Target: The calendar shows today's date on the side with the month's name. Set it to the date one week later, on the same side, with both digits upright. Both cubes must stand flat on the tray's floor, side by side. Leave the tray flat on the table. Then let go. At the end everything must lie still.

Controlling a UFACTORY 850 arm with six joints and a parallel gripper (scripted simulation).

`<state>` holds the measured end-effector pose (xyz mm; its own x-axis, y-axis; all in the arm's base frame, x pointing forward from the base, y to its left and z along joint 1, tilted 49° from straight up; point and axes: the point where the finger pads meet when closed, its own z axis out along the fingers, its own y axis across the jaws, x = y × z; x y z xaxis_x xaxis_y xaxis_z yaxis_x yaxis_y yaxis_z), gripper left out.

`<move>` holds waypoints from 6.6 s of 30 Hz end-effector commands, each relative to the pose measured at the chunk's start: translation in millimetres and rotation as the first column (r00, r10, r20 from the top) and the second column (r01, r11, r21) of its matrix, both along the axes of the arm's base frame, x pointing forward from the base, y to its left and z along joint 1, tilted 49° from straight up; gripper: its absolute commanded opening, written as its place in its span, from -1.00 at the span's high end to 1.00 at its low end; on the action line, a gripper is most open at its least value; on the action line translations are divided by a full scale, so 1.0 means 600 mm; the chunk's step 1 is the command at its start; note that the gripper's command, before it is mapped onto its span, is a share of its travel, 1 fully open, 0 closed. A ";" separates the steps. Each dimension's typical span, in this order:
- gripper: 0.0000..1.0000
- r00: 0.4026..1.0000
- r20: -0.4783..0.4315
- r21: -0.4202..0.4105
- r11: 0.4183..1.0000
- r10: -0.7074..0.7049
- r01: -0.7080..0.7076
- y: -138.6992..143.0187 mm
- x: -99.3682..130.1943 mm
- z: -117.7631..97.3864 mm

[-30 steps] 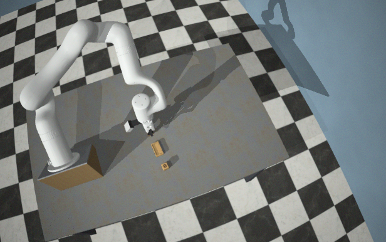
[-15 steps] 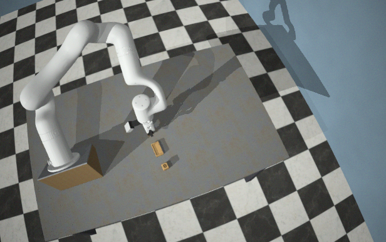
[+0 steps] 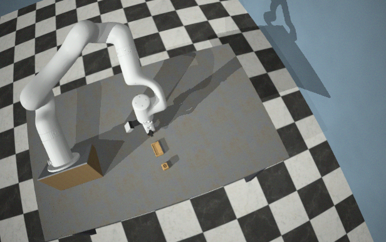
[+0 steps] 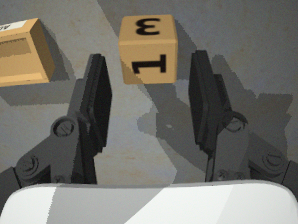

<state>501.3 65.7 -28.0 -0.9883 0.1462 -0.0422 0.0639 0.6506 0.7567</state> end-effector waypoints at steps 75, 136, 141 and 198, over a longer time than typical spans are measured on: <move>0.01 1.000 0.001 0.000 1.000 -0.001 0.001 0.000 0.002 -0.001; 0.01 1.000 0.001 0.000 1.000 -0.001 0.001 0.034 0.009 -0.030; 0.43 1.000 0.001 0.000 1.000 -0.001 0.001 0.034 0.009 -0.030; 0.43 1.000 0.001 0.000 1.000 -0.001 0.001 -0.090 -0.015 0.079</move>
